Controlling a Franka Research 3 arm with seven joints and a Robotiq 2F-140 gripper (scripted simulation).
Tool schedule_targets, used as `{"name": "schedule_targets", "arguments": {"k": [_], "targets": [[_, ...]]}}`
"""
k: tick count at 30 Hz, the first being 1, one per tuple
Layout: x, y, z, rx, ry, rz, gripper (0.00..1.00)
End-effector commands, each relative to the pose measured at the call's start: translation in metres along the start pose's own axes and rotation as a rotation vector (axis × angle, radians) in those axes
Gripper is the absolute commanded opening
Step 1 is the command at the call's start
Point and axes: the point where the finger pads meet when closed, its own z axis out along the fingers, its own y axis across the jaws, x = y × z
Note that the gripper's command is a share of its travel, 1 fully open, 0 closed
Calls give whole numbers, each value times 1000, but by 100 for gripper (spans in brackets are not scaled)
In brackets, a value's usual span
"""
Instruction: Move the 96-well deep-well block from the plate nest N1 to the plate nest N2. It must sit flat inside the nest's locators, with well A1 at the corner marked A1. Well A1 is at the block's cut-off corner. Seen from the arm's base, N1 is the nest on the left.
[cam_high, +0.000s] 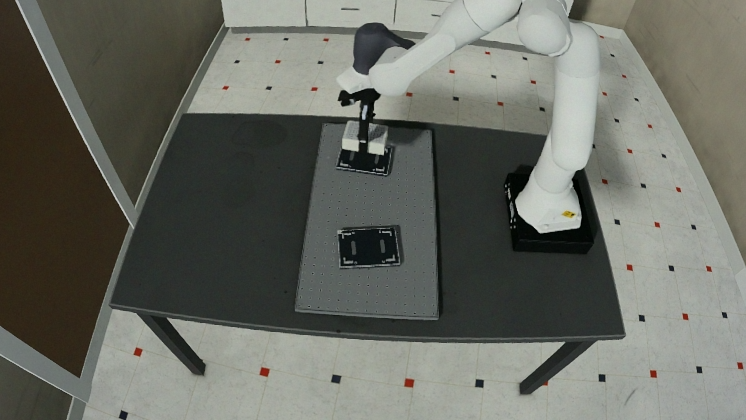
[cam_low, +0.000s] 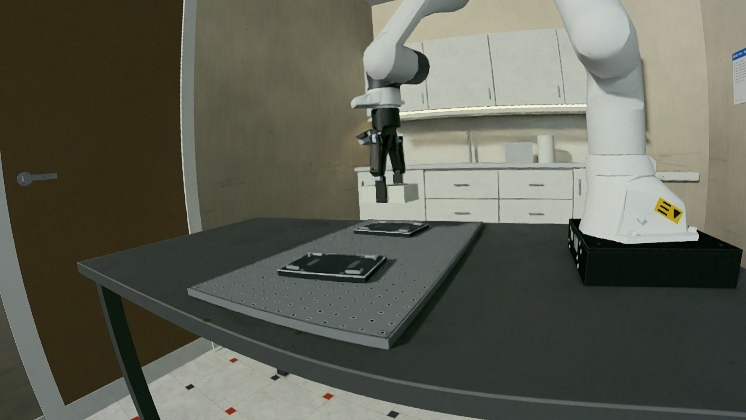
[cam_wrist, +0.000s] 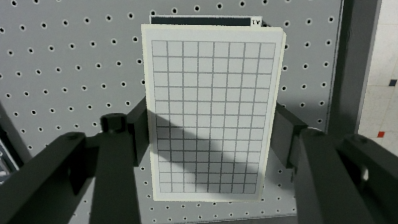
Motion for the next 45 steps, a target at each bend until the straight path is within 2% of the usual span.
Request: {"name": "schedule_targets", "arguments": {"k": [1,12,45], "targets": [[1,0,-1,1,1,-6,60],[1,0,-1,1,1,-6,60],[3,0,48,1,1,-6,60]]}}
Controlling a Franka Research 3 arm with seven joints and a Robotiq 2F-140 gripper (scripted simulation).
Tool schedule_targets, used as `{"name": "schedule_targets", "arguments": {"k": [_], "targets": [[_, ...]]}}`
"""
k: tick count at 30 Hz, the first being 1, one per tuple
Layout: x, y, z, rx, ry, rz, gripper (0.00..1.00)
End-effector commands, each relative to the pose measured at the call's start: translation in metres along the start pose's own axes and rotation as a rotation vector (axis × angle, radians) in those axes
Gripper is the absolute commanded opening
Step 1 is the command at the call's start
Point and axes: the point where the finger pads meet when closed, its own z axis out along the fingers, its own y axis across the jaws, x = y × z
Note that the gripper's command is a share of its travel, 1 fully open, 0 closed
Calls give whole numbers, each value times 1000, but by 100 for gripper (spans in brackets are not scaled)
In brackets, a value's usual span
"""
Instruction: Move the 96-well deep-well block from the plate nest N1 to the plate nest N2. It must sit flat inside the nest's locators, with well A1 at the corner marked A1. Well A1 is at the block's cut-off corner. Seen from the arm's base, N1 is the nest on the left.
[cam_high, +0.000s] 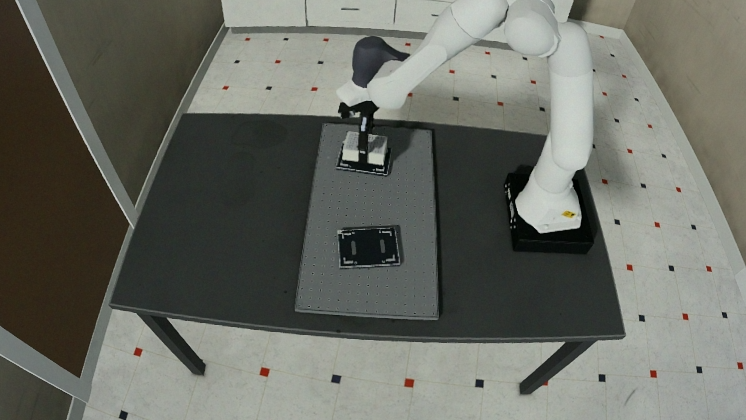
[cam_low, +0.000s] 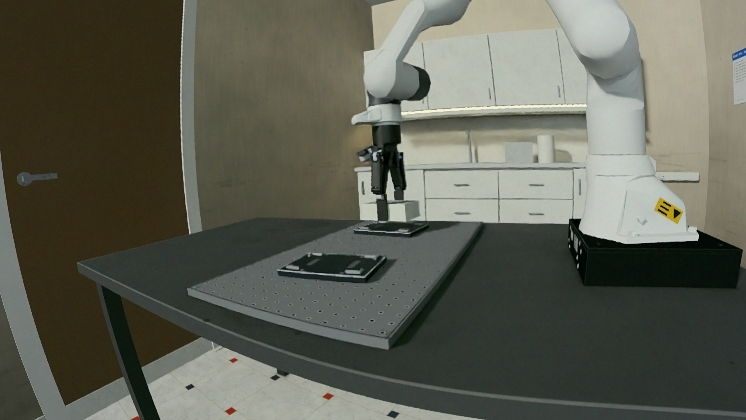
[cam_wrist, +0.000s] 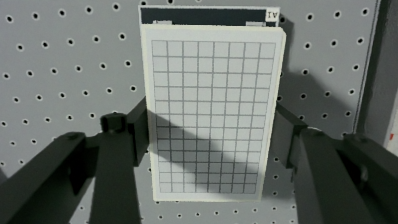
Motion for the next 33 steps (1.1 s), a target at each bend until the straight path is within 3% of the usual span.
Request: {"name": "schedule_targets", "arguments": {"k": [1,6,33], "targets": [[4,1,4,-4,10,-6,60],[4,1,12,-4,10,-6,60],[4,2,12,-4,10,-6,60]]}}
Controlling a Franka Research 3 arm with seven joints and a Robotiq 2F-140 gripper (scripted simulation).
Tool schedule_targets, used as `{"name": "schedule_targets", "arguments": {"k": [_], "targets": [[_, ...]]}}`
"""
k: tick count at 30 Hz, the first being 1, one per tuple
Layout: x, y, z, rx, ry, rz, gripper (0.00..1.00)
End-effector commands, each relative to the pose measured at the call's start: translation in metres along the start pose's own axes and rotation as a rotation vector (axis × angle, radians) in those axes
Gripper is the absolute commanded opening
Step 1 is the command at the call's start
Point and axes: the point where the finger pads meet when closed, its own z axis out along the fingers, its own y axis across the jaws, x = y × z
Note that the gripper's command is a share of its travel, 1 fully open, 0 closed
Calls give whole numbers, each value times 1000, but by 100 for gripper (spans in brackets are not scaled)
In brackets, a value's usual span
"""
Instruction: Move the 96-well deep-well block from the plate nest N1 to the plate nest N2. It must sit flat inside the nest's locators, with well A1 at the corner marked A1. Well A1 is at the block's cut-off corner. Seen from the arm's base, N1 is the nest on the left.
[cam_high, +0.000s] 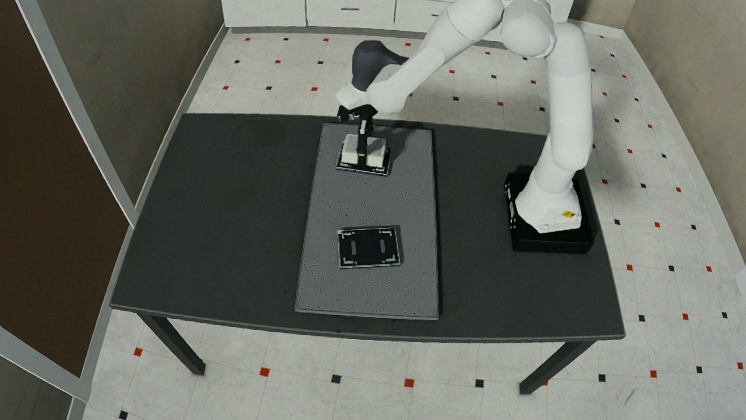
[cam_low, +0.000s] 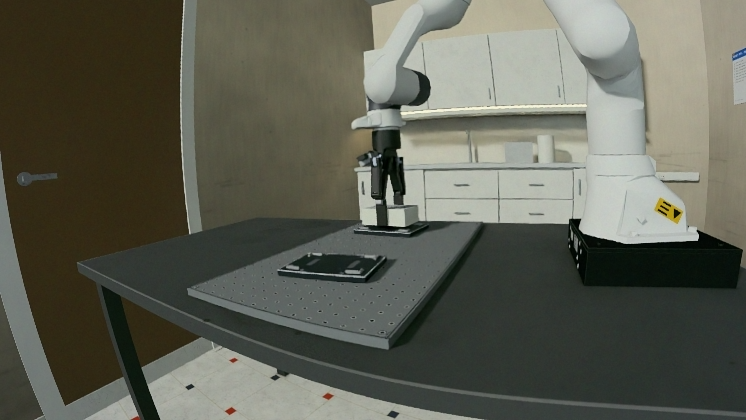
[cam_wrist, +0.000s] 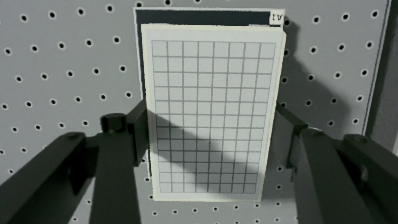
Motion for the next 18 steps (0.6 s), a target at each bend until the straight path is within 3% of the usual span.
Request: {"name": "schedule_targets", "arguments": {"k": [1,18], "targets": [[1,1,0,-3,3,-4,60],[0,1,2,-3,3,-4,60]]}}
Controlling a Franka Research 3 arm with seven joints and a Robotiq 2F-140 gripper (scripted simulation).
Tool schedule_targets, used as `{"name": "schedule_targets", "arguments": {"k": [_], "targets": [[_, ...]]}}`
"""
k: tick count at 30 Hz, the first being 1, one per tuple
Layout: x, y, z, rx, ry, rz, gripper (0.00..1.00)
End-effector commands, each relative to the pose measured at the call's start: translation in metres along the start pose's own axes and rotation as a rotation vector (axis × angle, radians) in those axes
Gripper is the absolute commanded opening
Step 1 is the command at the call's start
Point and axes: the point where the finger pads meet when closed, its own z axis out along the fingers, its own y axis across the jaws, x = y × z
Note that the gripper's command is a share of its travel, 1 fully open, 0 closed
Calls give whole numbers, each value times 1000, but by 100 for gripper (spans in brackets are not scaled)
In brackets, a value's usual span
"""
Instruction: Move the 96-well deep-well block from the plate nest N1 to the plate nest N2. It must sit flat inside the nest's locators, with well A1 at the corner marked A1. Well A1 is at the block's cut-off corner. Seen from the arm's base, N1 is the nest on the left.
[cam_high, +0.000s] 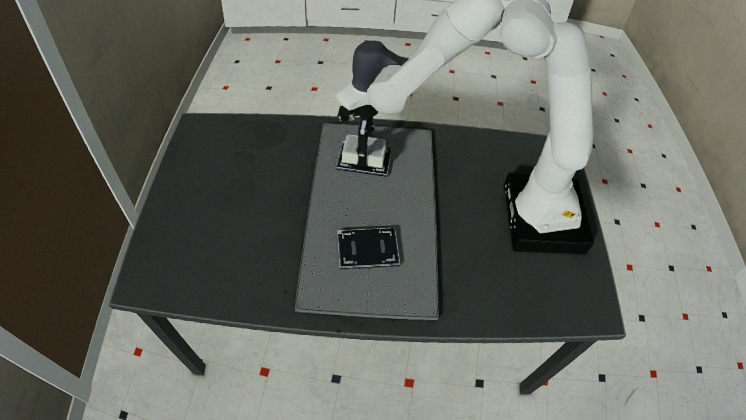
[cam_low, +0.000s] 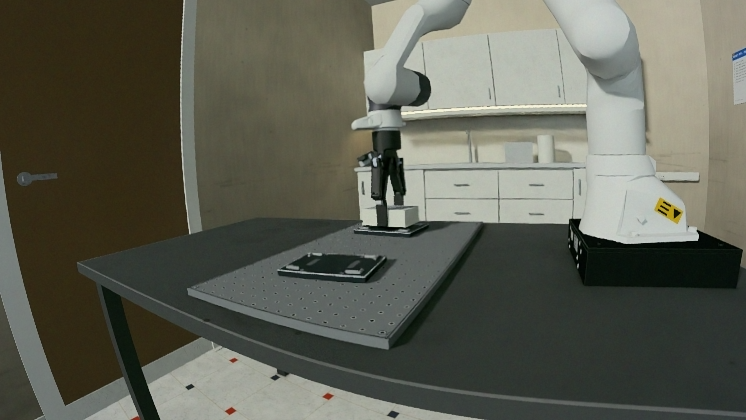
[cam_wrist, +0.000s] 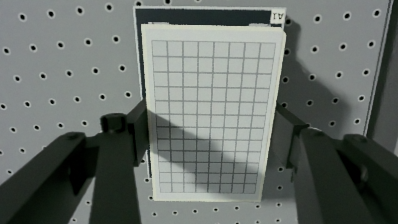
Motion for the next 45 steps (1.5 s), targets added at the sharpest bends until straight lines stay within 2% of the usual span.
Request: {"name": "schedule_targets", "arguments": {"k": [1,45], "targets": [[0,1,1,-2,2,-4,60],[-1,2,7,-2,2,-4,60]]}}
